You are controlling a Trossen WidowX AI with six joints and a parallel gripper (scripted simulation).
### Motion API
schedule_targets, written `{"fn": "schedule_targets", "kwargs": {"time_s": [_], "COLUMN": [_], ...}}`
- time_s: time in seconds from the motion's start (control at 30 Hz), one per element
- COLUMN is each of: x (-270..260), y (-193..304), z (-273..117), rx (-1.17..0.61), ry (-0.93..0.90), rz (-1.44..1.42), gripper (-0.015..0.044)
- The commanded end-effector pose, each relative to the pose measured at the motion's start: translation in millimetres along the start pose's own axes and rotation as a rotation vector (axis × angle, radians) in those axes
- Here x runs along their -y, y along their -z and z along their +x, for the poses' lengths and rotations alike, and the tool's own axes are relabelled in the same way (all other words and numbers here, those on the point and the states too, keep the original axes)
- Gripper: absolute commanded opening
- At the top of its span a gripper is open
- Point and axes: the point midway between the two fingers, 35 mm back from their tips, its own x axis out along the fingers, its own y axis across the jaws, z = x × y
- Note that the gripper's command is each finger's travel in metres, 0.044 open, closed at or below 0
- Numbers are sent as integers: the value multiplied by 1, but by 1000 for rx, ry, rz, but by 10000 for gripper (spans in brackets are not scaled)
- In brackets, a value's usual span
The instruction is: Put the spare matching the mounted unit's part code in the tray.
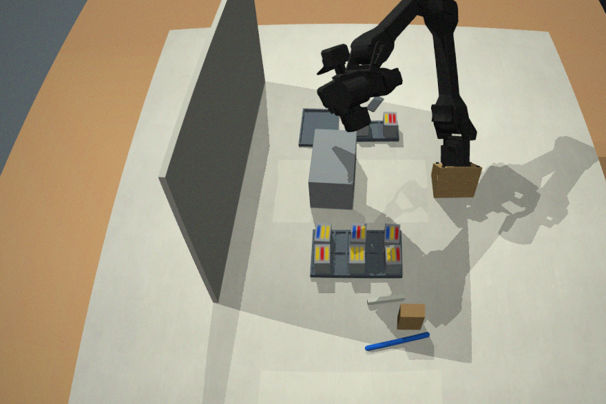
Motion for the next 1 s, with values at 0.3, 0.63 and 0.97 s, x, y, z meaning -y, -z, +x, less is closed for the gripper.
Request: {"fn": "schedule_targets", "kwargs": {"time_s": [0.3,0.63,0.97], "x": [0,-8,-16], "y": [-16,-74,-106], "z": [4,14,13], "rx": [-24,-215,-414], "ry": [-110,-532,-777], "rz": [85,443,673], "gripper": [440,440,440]}}
